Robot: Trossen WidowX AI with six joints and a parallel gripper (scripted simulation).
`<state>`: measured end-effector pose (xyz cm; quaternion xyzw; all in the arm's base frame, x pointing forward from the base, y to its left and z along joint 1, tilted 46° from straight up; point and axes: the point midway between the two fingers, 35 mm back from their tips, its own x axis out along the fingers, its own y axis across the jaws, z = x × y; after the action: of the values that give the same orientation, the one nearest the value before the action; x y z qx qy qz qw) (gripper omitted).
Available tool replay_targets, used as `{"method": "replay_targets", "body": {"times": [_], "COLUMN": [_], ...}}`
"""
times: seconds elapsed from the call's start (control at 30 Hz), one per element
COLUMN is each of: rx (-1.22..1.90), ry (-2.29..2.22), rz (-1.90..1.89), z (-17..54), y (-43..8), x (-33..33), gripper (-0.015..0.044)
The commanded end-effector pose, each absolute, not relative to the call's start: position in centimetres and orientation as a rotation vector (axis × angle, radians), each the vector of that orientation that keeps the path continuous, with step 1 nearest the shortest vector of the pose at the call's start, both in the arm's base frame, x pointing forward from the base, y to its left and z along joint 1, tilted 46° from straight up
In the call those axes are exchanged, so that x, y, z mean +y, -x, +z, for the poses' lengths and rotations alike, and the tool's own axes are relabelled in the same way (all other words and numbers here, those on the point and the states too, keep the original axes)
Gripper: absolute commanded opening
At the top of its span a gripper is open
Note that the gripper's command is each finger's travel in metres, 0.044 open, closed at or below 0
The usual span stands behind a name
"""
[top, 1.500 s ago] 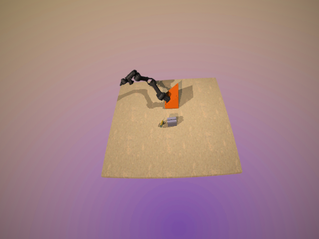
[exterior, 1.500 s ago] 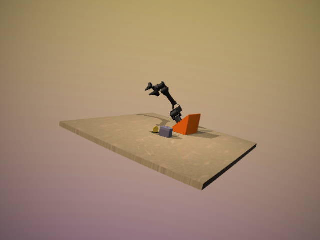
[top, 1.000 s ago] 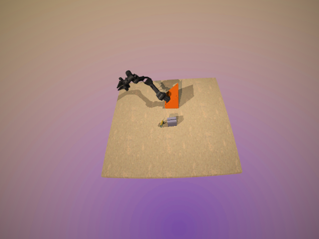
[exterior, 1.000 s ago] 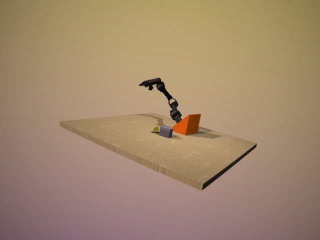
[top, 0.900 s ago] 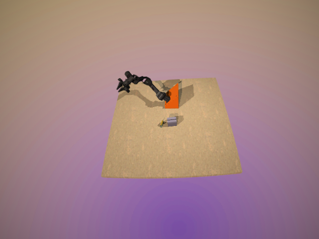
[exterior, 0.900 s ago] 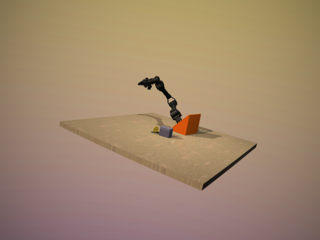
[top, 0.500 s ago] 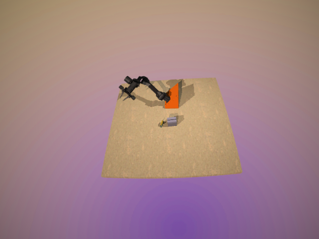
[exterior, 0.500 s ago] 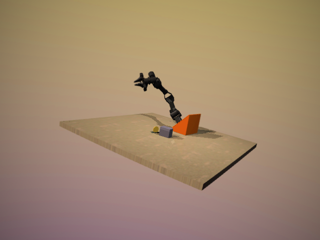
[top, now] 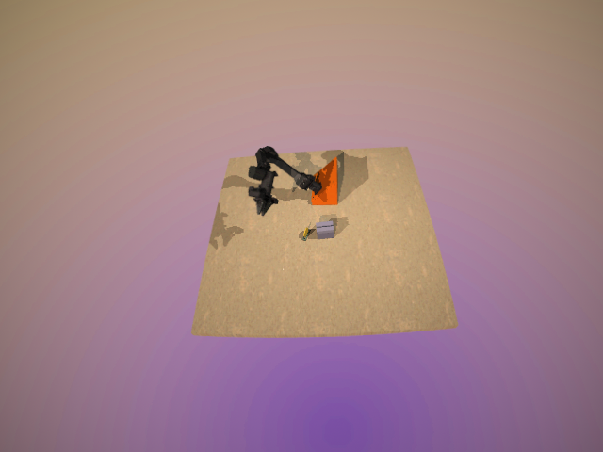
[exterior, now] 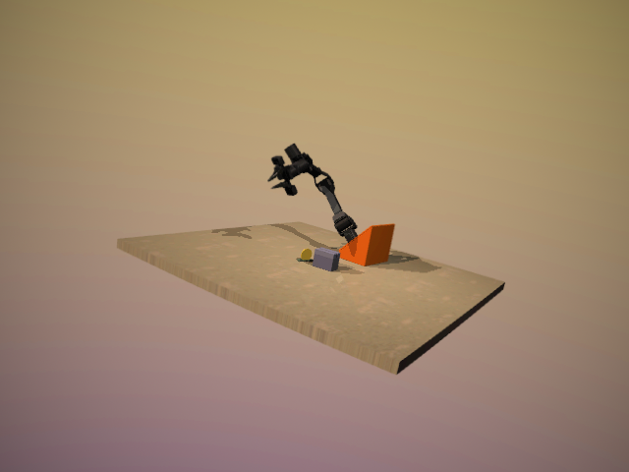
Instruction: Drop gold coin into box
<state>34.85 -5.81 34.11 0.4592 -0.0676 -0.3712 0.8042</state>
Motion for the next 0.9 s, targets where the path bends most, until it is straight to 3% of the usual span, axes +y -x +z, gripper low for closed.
{"method": "replay_targets", "body": {"times": [0.0,0.27,0.53,0.87], "rx": [0.219,0.746,1.327,1.382], "ry": [-0.700,-0.273,0.199,0.244], "rz": [-0.896,-0.986,-0.997,-0.994], "z": [26.6,17.1,10.6,10.0], "y": [-36.3,-34.5,-29.3,-28.3], "x": [-4.7,-4.1,-4.0,-3.8], "gripper": [0.0161,0.0161,0.0161,0.0161]}}
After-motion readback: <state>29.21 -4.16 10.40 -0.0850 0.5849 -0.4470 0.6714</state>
